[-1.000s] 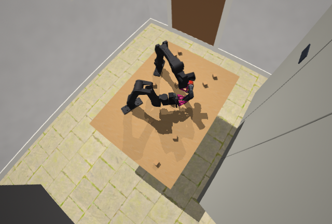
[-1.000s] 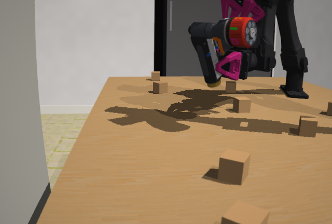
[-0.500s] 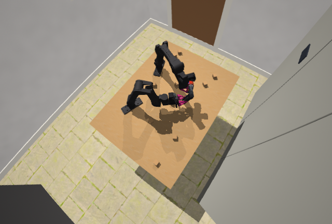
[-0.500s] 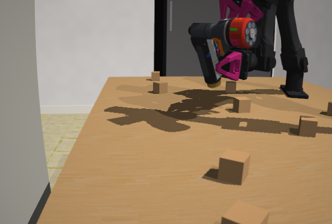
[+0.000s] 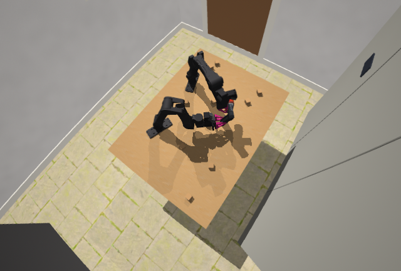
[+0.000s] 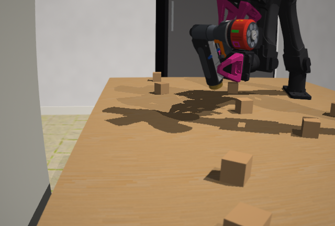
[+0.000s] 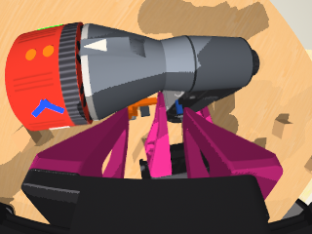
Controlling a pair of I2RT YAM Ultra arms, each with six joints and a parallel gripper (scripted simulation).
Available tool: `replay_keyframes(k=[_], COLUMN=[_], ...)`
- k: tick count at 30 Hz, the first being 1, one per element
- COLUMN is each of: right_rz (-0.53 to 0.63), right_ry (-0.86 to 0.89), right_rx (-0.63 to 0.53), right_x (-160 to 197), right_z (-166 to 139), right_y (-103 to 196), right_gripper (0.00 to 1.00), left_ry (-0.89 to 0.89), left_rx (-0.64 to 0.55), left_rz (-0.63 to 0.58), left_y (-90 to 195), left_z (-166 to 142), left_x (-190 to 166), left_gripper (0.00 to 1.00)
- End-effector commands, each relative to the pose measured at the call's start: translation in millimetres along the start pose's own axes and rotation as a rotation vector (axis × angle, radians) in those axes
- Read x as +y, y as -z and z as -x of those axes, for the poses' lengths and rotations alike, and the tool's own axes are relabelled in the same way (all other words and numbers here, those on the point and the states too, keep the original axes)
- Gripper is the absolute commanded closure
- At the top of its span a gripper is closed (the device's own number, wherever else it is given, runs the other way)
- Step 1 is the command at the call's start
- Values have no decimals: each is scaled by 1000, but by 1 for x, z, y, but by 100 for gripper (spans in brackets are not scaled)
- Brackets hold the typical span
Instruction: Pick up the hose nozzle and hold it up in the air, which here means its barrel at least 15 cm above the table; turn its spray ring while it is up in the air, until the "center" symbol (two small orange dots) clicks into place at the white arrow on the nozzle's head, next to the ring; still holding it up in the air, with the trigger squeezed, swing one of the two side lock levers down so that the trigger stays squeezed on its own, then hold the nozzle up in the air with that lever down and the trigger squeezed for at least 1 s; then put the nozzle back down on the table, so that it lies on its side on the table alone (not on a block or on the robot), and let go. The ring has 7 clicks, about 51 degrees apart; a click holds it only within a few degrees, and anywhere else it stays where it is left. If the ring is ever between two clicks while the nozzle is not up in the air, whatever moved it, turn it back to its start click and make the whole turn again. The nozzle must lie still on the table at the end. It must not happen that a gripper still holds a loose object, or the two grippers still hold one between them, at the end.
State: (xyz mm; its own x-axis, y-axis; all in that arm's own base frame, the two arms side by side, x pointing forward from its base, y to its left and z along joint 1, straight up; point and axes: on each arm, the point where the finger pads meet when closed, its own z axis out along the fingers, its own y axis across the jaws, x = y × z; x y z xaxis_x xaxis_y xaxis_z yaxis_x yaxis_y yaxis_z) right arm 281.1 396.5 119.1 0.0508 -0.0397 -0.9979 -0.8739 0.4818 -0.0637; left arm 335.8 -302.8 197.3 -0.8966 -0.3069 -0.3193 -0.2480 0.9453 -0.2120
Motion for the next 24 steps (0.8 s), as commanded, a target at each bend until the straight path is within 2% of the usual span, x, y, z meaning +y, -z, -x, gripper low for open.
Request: replay_keyframes(k=[1, 8, 12, 13, 24], right_rz=[11, 11, 11, 9, 12], right_ry=[12, 12, 12, 12, 12], right_rx=[-115, -115, -115, -114, -116], right_x=[3, 3, 3, 2, 3], right_z=[37, 37, 37, 36, 37], right_y=[3, 3, 3, 1, 3], right_gripper=[64, 64, 64, 64, 64], left_ry=[-5, -8, -6, -11, -1], left_rx=[-21, -11, -21, -10, 0], left_rz=[-57, -62, -77, -66, -77], left_y=[10, 6, 13, 5, 0], left_z=[6, 7, 9, 6, 3], left_x=[-17, -22, -23, -25, -34], left_gripper=[63, 63, 63, 63, 63])
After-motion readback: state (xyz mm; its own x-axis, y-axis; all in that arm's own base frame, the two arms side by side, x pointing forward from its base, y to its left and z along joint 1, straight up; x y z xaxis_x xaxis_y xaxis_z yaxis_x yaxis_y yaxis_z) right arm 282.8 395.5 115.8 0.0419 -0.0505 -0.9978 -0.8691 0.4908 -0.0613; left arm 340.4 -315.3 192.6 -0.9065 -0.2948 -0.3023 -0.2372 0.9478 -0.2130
